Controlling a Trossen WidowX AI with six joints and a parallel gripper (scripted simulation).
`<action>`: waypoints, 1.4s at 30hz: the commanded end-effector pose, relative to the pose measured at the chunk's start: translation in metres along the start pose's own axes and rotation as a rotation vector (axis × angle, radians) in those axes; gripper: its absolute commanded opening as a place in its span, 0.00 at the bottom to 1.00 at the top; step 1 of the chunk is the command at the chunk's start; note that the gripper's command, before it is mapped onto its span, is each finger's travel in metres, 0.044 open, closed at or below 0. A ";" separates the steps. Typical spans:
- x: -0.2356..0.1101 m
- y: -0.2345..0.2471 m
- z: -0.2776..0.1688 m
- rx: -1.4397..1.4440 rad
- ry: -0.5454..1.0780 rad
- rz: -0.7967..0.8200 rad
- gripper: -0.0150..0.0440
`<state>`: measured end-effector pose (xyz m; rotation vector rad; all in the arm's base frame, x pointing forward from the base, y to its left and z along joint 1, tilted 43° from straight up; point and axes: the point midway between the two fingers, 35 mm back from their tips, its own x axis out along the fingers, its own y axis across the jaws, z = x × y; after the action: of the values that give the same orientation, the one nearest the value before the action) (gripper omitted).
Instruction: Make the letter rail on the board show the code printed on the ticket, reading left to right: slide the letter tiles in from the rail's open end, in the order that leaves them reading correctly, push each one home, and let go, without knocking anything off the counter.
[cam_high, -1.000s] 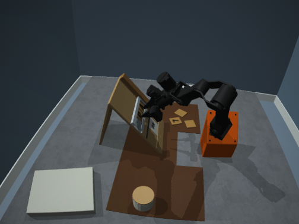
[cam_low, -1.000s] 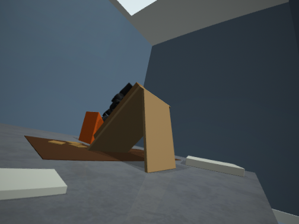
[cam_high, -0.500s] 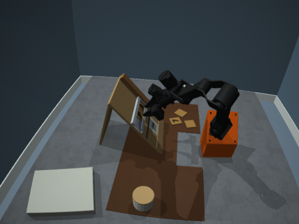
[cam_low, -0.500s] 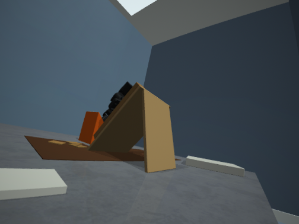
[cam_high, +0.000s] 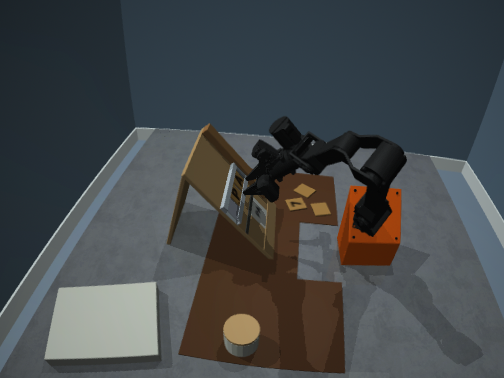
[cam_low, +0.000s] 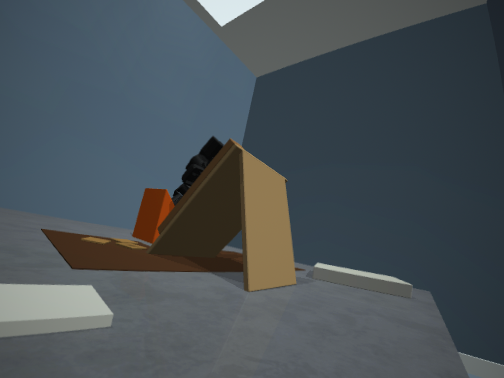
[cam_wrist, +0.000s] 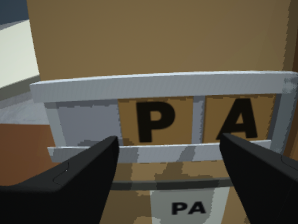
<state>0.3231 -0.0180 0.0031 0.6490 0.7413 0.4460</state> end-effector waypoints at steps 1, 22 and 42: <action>-0.003 0.002 0.000 -0.008 -0.002 0.005 0.75; -0.008 0.004 0.001 -0.008 -0.001 0.005 0.75; -0.009 0.004 0.001 0.000 0.000 0.000 0.53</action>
<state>0.3178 -0.0206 0.0110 0.6486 0.7413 0.4455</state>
